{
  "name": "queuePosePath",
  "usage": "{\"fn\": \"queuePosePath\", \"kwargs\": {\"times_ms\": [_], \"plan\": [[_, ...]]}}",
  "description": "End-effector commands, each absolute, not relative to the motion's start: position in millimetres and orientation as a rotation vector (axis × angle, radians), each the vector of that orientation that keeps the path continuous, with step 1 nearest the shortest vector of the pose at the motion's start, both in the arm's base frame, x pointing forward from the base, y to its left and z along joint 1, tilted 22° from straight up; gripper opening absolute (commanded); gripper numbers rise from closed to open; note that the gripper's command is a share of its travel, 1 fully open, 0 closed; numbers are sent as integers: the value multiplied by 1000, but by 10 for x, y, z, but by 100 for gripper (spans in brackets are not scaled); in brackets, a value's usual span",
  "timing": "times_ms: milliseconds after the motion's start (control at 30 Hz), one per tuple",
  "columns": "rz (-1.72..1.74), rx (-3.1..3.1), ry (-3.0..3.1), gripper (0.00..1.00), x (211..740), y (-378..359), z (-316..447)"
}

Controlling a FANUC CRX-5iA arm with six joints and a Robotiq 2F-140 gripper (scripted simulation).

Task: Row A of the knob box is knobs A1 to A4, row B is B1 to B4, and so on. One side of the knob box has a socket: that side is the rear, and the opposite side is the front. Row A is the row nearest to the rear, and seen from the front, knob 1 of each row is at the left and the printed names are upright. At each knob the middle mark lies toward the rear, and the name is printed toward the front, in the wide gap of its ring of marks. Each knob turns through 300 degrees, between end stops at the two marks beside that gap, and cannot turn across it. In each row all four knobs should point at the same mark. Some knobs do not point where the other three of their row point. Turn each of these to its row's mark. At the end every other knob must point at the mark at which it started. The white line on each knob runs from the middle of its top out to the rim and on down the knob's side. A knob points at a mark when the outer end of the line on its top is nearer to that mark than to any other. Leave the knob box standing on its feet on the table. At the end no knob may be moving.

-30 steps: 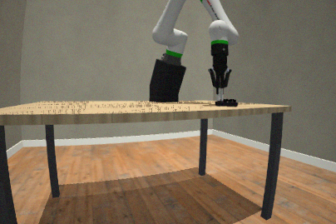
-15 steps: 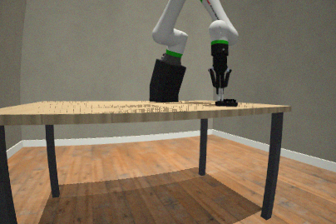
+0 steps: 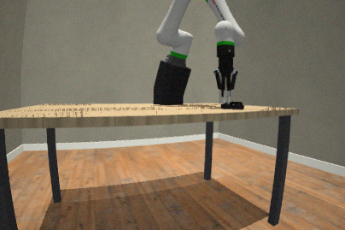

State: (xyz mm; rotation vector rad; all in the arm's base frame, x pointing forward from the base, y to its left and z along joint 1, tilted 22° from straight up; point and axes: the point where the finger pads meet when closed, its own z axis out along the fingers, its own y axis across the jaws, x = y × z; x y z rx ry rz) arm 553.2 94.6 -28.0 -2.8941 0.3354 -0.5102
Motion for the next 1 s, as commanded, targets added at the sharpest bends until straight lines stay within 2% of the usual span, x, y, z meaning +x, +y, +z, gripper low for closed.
{"fn": "queuePosePath", "kwargs": {"times_ms": [0,967], "plan": [[-511,-2894,335,12,5533,946,-278],[-511,-2894,335,12,5419,901,18]]}}
